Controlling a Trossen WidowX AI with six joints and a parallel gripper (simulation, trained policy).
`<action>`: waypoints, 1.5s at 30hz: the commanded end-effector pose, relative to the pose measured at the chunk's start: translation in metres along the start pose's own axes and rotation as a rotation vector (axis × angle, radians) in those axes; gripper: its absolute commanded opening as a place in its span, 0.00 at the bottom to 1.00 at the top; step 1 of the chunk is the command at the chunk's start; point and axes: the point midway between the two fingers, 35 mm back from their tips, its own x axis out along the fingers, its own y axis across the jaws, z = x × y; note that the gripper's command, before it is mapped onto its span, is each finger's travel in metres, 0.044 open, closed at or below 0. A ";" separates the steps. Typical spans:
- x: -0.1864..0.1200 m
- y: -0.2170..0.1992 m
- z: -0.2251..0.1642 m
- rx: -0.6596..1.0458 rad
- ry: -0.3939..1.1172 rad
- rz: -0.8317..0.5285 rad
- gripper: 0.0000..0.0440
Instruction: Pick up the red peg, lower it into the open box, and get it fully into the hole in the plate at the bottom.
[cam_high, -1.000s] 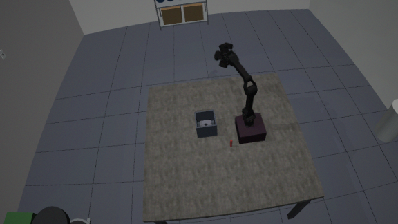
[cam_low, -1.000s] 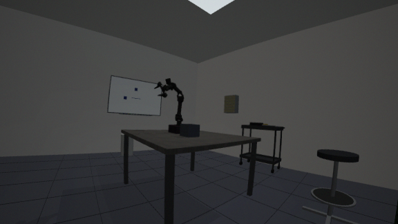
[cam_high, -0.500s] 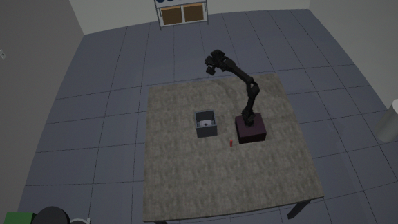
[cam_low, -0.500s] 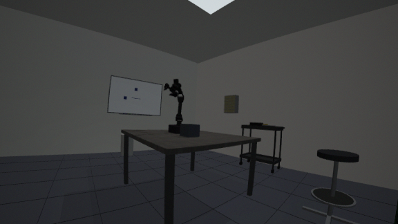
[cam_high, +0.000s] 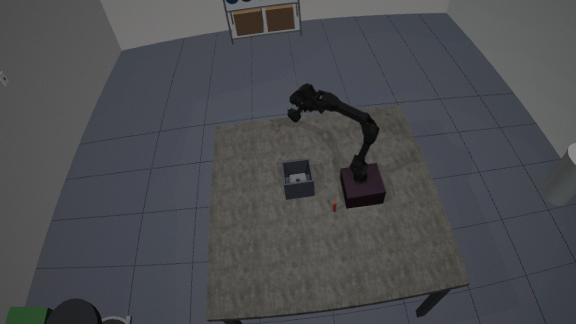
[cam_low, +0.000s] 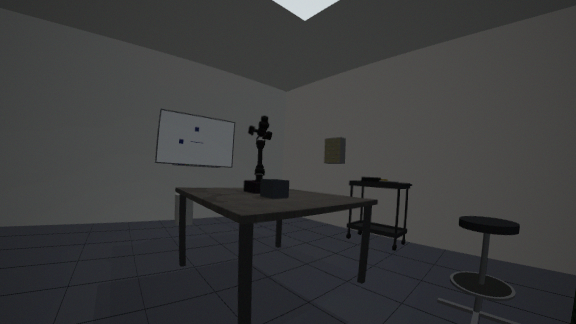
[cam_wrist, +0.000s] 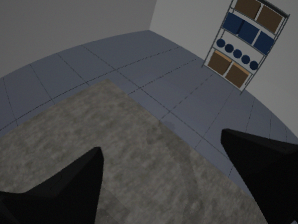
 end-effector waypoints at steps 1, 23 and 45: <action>-0.008 0.031 -0.005 0.082 0.006 0.096 0.91; -0.064 0.162 -0.075 0.396 0.309 0.485 0.89; -0.130 0.229 -0.199 0.509 0.888 0.491 0.90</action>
